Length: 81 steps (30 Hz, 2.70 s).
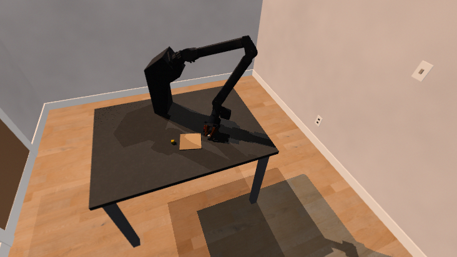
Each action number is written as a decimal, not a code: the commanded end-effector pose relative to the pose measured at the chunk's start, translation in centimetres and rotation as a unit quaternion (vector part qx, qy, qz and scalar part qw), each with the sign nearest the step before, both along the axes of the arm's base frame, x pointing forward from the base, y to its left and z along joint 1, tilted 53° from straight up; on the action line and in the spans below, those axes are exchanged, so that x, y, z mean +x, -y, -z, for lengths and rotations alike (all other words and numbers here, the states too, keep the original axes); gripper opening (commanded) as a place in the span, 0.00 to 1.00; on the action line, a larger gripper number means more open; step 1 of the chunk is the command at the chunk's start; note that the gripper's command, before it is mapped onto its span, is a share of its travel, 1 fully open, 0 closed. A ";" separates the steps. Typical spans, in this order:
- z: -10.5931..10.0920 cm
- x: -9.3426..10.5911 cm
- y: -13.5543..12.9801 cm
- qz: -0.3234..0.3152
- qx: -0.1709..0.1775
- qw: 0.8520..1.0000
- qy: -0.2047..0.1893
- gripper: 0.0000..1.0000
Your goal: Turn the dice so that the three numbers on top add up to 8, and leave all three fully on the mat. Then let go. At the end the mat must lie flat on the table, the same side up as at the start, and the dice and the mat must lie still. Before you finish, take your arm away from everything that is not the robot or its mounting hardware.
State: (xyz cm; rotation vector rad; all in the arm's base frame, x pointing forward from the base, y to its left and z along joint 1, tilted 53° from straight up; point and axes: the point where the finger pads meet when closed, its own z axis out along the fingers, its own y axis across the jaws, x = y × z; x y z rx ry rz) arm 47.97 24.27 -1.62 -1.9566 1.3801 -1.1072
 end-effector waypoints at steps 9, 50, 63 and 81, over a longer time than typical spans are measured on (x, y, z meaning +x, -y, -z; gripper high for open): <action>0.2 -0.3 -0.9 -0.006 0.003 1.000 0.002 0.34; -3.5 -5.4 1.7 0.002 -0.007 1.000 -0.005 0.34; -6.2 -7.2 4.6 0.002 -0.006 1.000 -0.004 0.34; -6.7 -6.0 5.9 -0.128 0.086 0.986 -0.060 0.34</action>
